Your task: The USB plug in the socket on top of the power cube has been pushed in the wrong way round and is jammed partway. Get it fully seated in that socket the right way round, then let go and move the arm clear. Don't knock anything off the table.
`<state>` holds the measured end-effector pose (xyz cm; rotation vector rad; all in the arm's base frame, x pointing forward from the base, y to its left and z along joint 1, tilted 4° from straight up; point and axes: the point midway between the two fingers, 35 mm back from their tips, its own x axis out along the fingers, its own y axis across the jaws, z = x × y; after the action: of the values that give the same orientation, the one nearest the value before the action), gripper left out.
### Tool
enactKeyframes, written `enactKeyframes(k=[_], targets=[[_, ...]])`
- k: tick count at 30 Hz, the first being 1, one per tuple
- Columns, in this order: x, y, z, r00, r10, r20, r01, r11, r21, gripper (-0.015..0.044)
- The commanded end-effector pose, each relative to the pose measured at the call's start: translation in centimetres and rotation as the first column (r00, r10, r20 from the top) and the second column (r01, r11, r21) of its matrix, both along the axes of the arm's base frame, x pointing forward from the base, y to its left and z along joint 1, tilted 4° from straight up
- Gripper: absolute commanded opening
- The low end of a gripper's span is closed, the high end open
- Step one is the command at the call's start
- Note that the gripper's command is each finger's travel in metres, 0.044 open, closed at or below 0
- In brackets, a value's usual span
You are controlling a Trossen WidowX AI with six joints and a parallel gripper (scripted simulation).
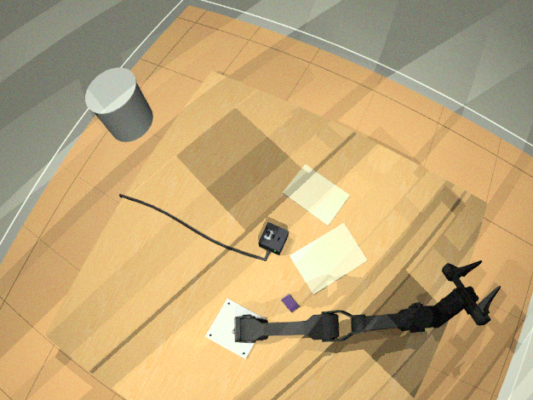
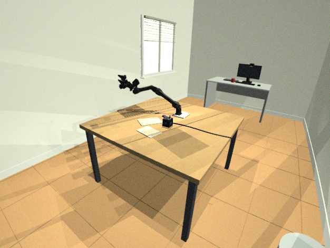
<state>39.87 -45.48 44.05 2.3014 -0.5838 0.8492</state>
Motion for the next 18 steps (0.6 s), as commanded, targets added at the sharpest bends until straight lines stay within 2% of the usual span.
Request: enactKeyframes(k=[1, 6, 9, 18], targets=[[0.3, 0.1, 0.0, 1.0, -0.007, -0.007, 0.007, 1.0, -0.003, 0.0426], [7.0, 3.9, -1.3, 0.961, -0.189, -0.203, 0.162, 0.976, -0.142, 0.044], [9.4, 5.9, -2.1, 0.924, -0.257, -0.283, 0.196, 0.954, -0.225, 0.044], [15.2, 13.2, -5.0, 0.772, -0.429, -0.469, 0.165, 0.848, -0.504, 0.044]])
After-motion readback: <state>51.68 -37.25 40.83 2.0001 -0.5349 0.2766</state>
